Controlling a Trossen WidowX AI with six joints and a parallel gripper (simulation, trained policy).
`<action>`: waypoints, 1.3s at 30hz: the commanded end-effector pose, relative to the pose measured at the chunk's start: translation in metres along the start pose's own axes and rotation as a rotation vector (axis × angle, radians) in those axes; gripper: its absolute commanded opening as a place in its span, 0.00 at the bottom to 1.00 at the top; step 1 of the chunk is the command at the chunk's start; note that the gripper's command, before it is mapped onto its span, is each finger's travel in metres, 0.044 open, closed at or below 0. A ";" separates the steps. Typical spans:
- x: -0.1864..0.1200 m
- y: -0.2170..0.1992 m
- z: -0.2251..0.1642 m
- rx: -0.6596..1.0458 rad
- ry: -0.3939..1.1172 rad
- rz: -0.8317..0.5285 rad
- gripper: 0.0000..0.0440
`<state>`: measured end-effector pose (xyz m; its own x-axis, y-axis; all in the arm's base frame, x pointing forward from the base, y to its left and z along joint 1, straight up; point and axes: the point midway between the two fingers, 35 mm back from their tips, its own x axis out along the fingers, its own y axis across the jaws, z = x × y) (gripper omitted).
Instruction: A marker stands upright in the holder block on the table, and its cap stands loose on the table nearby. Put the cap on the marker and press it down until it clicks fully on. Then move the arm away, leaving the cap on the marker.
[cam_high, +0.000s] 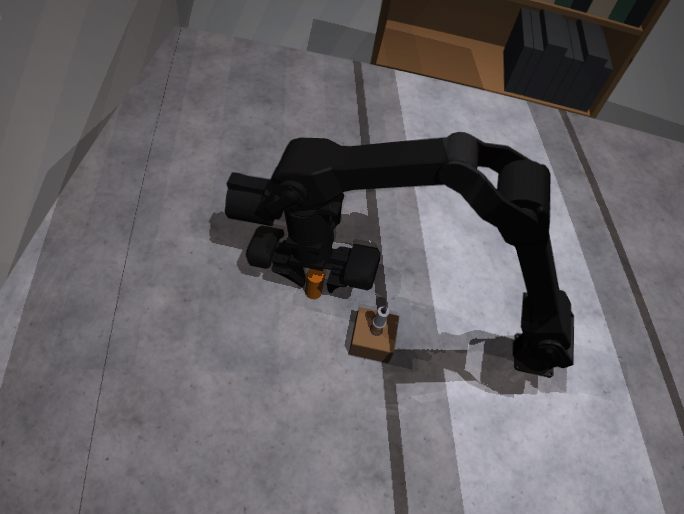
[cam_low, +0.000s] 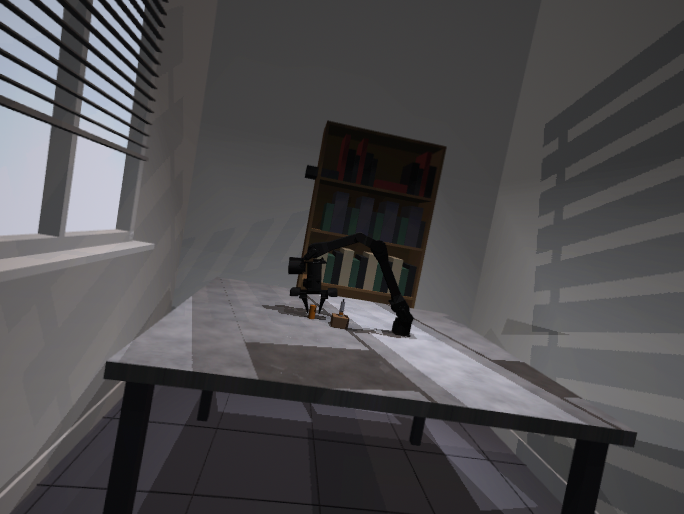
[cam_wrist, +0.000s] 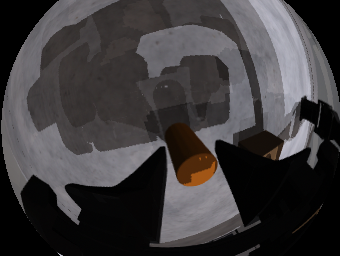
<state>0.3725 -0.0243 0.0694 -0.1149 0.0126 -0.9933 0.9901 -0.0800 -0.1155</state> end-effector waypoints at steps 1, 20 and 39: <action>0.001 0.000 0.002 -0.015 0.005 0.005 0.28; -0.054 -0.005 -0.003 -0.060 -0.009 0.107 0.12; -0.095 -0.040 -0.028 -0.102 0.011 0.101 0.07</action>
<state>0.3540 -0.0012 0.1558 -0.0215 0.0096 -0.9997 0.9997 0.0152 -0.0214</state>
